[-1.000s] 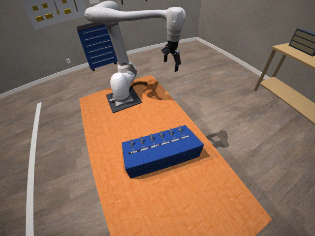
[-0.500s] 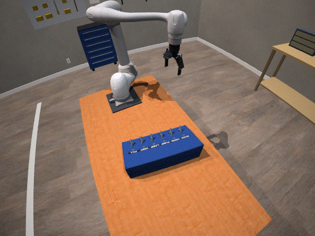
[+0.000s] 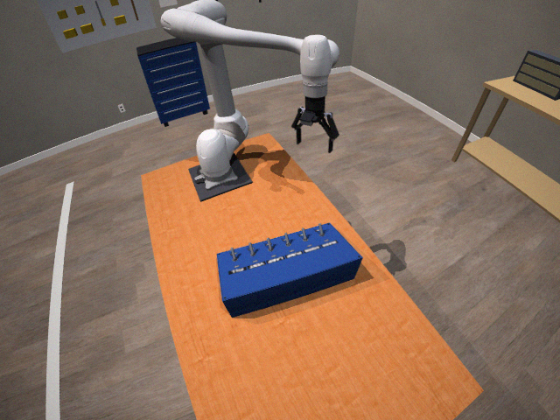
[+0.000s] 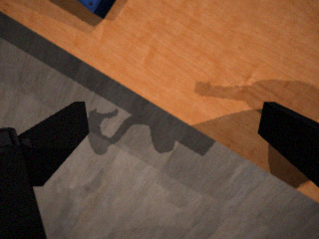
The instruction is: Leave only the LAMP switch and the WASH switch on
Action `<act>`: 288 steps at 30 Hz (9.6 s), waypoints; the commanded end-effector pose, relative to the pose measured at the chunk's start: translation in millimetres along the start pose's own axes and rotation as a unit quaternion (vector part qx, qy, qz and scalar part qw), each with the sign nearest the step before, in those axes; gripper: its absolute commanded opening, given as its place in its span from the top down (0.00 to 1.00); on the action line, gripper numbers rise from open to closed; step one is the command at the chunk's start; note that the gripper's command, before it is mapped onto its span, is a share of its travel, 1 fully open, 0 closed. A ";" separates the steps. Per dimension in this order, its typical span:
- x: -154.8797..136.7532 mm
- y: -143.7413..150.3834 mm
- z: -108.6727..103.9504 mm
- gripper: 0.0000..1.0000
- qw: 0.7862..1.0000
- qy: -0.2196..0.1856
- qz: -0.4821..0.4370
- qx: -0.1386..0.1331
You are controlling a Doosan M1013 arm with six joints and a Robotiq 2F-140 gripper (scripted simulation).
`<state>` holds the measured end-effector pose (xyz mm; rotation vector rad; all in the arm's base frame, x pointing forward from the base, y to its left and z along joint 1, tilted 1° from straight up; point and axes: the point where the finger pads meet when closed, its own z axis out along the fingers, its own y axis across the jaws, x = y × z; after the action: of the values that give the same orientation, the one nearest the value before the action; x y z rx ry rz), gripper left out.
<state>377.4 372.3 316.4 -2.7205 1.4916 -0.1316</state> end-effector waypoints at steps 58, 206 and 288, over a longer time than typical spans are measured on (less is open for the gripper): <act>185.7 -115.6 95.2 0.50 0.895 0.139 -0.419 0.064; 324.6 -157.2 131.5 0.00 0.895 0.137 -0.419 0.065; 379.9 -111.1 131.6 0.00 0.895 0.137 -0.419 0.065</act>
<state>685.8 111.5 214.1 -3.0961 0.1969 -0.6193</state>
